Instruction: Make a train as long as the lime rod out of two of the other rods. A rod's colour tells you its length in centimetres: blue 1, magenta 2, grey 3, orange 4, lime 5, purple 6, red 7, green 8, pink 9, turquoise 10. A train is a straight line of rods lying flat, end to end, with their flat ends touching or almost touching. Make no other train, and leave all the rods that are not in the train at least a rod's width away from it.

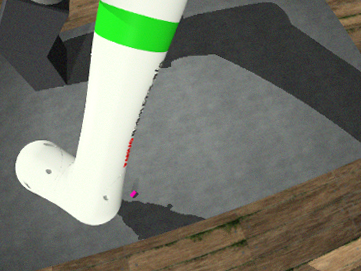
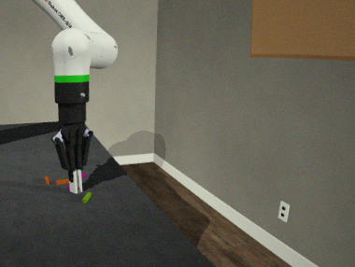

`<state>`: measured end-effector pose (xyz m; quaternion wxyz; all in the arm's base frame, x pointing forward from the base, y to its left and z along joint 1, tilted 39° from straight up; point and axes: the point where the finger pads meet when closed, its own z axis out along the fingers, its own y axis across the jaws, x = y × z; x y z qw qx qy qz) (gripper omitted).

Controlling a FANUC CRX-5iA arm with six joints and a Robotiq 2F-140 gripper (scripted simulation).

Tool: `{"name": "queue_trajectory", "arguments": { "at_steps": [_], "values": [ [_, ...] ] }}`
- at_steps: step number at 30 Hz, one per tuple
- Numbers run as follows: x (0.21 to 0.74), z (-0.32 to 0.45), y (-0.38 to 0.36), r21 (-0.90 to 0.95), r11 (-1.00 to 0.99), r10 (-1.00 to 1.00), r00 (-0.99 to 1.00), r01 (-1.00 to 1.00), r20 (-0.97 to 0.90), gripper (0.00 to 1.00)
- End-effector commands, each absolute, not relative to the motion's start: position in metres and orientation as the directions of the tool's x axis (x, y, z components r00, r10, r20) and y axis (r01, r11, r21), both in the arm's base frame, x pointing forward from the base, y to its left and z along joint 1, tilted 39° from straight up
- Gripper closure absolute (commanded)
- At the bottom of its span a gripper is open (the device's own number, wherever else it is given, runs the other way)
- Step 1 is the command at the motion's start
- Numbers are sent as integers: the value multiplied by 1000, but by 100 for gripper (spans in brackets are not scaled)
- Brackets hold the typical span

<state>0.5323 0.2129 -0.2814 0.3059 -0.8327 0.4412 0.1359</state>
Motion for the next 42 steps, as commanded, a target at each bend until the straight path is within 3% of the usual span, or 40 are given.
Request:
{"name": "queue_trajectory", "arguments": {
  "at_steps": [1,36,42],
  "values": [
    [532,-282,213,-390,-423,-652,574,-818,-496,97],
    [532,-282,213,-390,-423,-652,574,-818,-496,97],
    [532,-282,213,-390,-423,-652,574,-818,-496,92]
  ]
}}
